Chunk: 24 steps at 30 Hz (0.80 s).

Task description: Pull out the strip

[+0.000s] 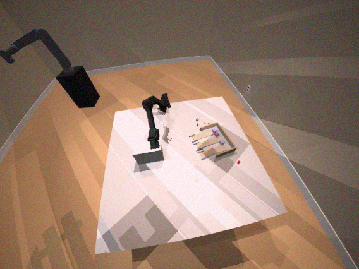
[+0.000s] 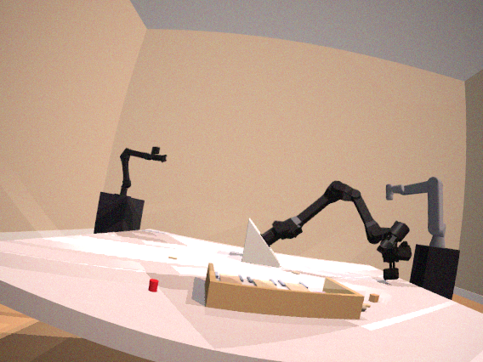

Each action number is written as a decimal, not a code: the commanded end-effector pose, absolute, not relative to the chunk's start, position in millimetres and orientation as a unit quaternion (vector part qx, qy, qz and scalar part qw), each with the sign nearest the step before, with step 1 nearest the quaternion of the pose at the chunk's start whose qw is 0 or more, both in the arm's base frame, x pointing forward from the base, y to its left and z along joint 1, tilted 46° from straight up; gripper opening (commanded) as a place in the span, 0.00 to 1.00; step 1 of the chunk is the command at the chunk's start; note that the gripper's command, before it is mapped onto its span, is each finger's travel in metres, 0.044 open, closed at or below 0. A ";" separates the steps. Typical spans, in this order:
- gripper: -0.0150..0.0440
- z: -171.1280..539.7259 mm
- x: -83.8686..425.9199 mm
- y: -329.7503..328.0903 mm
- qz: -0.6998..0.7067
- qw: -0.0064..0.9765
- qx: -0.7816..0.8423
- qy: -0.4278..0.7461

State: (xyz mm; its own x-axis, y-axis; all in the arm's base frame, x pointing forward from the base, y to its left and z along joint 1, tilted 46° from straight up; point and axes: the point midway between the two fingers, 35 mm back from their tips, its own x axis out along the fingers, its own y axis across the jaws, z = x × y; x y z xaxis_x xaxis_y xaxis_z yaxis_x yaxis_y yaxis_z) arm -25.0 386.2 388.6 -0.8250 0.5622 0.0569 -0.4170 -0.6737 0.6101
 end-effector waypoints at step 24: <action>0.93 195.5 331.6 172.1 0.499 0.766 0.268 0.303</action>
State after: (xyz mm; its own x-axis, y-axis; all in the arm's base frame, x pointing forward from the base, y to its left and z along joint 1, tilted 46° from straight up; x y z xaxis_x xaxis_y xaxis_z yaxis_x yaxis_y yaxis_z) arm 316.6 212.6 220.5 0.2030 0.9668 -0.1552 -0.6634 0.2524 0.7044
